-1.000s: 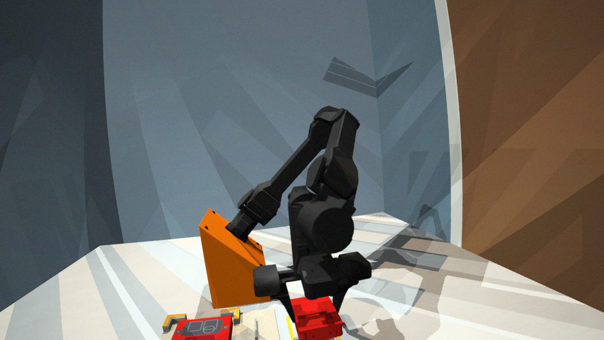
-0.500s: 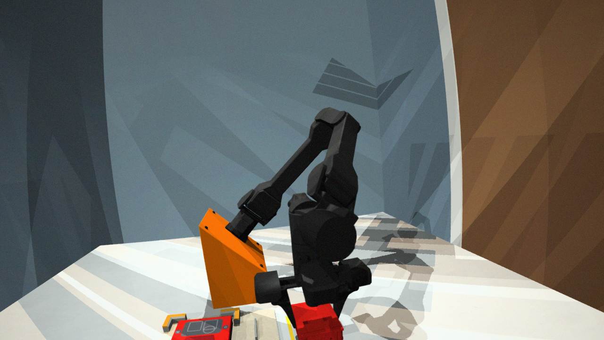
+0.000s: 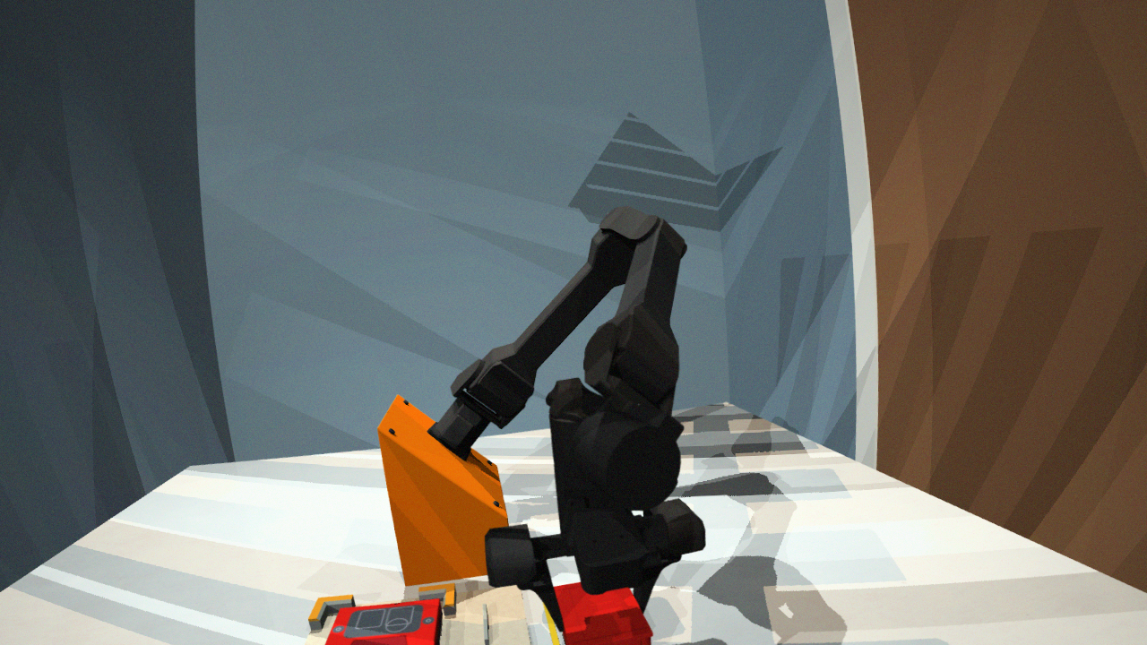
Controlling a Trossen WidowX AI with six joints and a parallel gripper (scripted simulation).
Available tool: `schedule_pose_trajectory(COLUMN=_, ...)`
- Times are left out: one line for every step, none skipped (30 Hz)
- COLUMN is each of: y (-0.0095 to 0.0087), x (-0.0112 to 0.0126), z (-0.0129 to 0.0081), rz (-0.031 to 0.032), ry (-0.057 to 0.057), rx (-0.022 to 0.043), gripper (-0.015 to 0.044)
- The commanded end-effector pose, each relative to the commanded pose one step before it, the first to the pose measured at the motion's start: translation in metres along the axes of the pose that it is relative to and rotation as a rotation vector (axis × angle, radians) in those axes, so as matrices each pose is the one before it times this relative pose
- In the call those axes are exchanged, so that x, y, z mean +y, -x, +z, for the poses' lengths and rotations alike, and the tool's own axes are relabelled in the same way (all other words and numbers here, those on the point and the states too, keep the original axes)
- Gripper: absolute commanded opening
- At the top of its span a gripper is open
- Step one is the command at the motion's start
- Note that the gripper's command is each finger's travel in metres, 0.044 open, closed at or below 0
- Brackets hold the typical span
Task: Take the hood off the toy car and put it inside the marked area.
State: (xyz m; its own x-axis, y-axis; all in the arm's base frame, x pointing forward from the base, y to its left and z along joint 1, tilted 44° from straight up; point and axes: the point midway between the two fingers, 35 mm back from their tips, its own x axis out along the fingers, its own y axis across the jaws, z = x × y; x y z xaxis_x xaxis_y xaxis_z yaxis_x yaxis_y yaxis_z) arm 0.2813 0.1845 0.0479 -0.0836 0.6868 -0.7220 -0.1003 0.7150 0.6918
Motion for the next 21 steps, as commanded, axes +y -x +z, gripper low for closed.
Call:
schedule_pose_trajectory(y=-0.00201, x=-0.00139, z=-0.00043, rz=-0.00215, ry=-0.0083, rx=0.00256, gripper=0.0)
schedule_pose_trajectory(y=-0.00016, x=0.0, z=0.0, rz=0.0, ry=0.0, rx=0.0, gripper=0.0)
schedule_pose_trajectory(y=-0.00024, x=0.0, z=0.00001, rz=0.0, ry=0.0, rx=0.0, gripper=0.0)
schedule_pose_trajectory(y=-0.00033, x=0.0, z=0.00001, rz=0.0, ry=0.0, rx=0.0, gripper=0.0)
schedule_pose_trajectory(y=-0.0004, x=0.0, z=0.00001, rz=0.0, ry=0.0, rx=0.0, gripper=0.0)
schedule_pose_trajectory(y=-0.00046, x=0.0, z=0.00001, rz=0.00001, ry=0.0, rx=0.0, gripper=0.0)
schedule_pose_trajectory(y=-0.00049, x=0.0, z=0.00001, rz=0.00001, ry=0.0, rx=0.0, gripper=0.0)
schedule_pose_trajectory(y=-0.00049, x=0.0, z=0.00001, rz=0.00001, ry=0.0, rx=0.0, gripper=0.0)
schedule_pose_trajectory(y=-0.00049, x=0.0, z=0.00001, rz=0.00001, ry=0.0, rx=0.0, gripper=0.0)
schedule_pose_trajectory(y=-0.00049, x=0.0, z=0.00001, rz=0.00001, ry=0.0, rx=0.0, gripper=0.0)
schedule_pose_trajectory(y=-0.00049, x=0.0, z=0.00001, rz=0.00001, ry=0.0, rx=0.0, gripper=0.0)
schedule_pose_trajectory(y=-0.00049, x=0.0, z=0.00001, rz=0.00001, ry=0.0, rx=0.0, gripper=0.0)
schedule_pose_trajectory(y=-0.00049, x=0.0, z=0.00001, rz=0.00001, ry=0.0, rx=0.0, gripper=0.0)
schedule_pose_trajectory(y=-0.00049, x=0.0, z=0.00001, rz=0.00001, ry=0.0, rx=0.0, gripper=0.0)
schedule_pose_trajectory(y=-0.00049, x=0.0, z=0.0, rz=0.00002, ry=0.0, rx=0.0, gripper=0.0)
schedule_pose_trajectory(y=-0.00049, x=0.0, z=0.0, rz=0.00002, ry=0.0, rx=0.0, gripper=0.0)
schedule_pose_trajectory(y=-0.00049, x=0.0, z=0.0, rz=0.00002, ry=0.0, rx=0.0, gripper=0.0)
schedule_pose_trajectory(y=-0.00049, x=0.0, z=0.0, rz=0.00002, ry=0.0, rx=0.0, gripper=0.0)
schedule_pose_trajectory(y=-0.00049, x=0.0, z=0.0, rz=0.00002, ry=0.0, rx=0.0, gripper=0.0)
schedule_pose_trajectory(y=-0.00049, x=0.00001, z=0.0, rz=0.00002, ry=0.0, rx=0.0, gripper=0.0)
schedule_pose_trajectory(y=-0.00049, x=0.00001, z=0.0, rz=0.00002, ry=0.0, rx=0.0, gripper=0.0)
